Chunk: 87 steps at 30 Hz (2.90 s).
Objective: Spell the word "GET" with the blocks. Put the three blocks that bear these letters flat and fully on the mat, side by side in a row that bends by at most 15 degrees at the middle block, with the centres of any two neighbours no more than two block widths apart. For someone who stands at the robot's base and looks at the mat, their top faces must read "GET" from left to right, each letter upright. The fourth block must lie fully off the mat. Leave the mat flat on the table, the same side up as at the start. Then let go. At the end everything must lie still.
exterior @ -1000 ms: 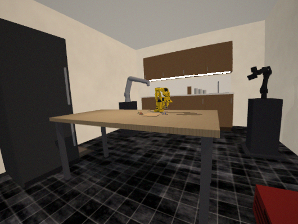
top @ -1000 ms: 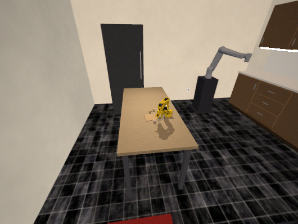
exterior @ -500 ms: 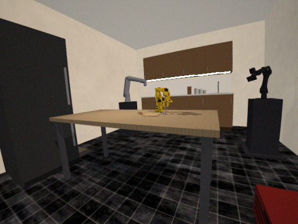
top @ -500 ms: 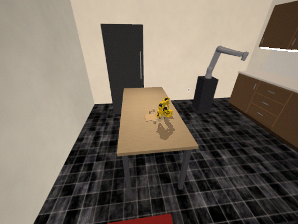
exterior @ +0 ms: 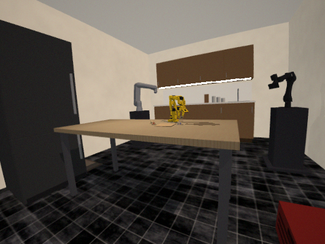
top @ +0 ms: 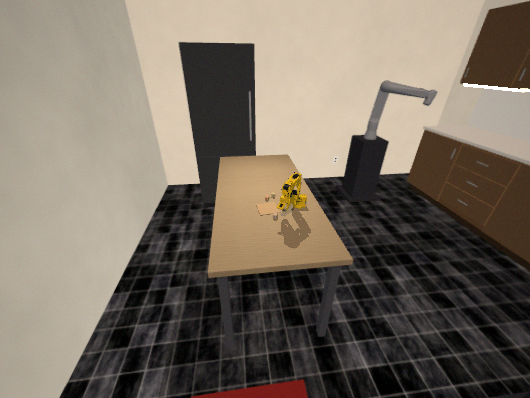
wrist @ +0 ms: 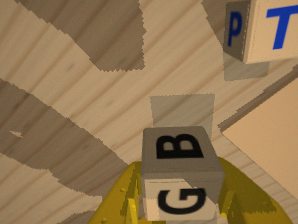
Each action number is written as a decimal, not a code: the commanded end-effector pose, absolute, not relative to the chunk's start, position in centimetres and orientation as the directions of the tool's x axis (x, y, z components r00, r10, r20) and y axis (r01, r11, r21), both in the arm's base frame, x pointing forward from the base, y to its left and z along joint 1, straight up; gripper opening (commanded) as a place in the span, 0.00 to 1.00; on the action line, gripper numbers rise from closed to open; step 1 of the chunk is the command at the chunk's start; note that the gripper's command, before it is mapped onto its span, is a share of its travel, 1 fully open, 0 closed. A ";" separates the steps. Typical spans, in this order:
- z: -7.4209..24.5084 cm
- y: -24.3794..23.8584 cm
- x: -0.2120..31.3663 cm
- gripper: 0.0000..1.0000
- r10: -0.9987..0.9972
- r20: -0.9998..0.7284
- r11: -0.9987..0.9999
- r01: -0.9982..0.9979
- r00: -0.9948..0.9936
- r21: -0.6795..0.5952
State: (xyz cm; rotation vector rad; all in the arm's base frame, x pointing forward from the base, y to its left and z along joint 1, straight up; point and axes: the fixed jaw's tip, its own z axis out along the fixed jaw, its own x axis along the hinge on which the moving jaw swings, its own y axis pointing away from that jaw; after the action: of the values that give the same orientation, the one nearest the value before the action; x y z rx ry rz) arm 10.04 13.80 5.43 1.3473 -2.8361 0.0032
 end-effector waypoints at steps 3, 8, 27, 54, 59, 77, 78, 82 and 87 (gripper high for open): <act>6.3 14.4 10.4 0.00 -0.774 -0.059 0.632 -0.775 -0.631 0.001; 6.2 14.4 10.4 0.00 -0.774 -0.059 0.632 -0.775 -0.631 0.001; 5.5 14.4 10.4 0.00 -0.774 -0.059 0.632 -0.775 -0.631 0.001; 4.5 14.4 10.4 0.00 -0.774 -0.059 0.632 -0.775 -0.631 0.001; 4.4 14.5 10.4 0.00 -0.774 -0.059 0.632 -0.775 -0.631 0.001; 3.8 14.5 10.5 0.00 -0.774 -0.059 0.632 -0.775 -0.631 0.001; 3.7 14.5 10.5 0.00 -0.774 -0.059 0.632 -0.775 -0.631 0.001; 3.4 14.5 10.5 0.00 -0.774 -0.059 0.632 -0.775 -0.631 0.001; 3.2 14.5 10.5 0.00 -0.774 -0.059 0.632 -0.775 -0.631 0.001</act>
State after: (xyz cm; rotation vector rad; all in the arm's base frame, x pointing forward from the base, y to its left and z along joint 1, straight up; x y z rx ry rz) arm 10.08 13.86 2.64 1.3502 -2.8421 -0.0018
